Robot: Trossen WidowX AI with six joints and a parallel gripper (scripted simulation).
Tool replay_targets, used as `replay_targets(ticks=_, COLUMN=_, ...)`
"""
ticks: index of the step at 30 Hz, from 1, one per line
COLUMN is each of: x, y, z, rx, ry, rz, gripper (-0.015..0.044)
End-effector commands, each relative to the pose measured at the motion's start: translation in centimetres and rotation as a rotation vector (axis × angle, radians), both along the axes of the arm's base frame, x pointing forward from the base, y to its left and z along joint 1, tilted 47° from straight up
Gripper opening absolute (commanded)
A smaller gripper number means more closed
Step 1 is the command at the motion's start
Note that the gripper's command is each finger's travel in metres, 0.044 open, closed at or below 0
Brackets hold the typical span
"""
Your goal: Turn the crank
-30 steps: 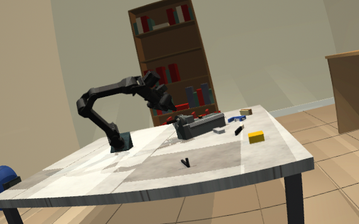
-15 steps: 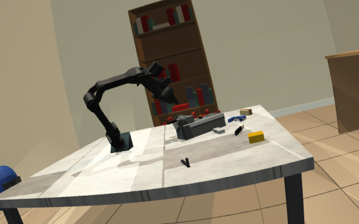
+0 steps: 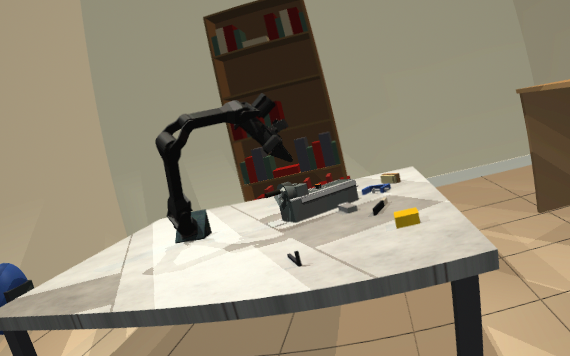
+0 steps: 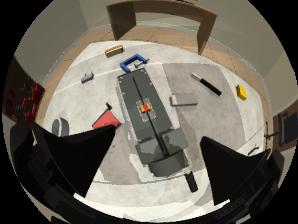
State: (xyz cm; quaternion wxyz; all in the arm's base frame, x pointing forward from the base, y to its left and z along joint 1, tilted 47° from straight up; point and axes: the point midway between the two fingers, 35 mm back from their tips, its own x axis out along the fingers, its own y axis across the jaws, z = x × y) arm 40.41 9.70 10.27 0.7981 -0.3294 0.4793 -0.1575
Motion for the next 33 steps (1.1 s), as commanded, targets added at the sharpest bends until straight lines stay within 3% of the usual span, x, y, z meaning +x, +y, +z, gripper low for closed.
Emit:
replay_targets(ticks=1, x=1.0, y=1.6, z=-0.9, rx=-0.007, ry=-0.090, rz=-0.055, gripper=0.0440)
replay_targets(ticks=14, x=0.9, y=-0.8, z=-4.3, rx=-0.012, ry=-0.123, rz=-0.077, gripper=0.0440)
replay_targets(ticks=33, x=0.9, y=-0.7, z=-4.2, rx=-0.012, ry=-0.123, rz=-0.077, gripper=0.0440)
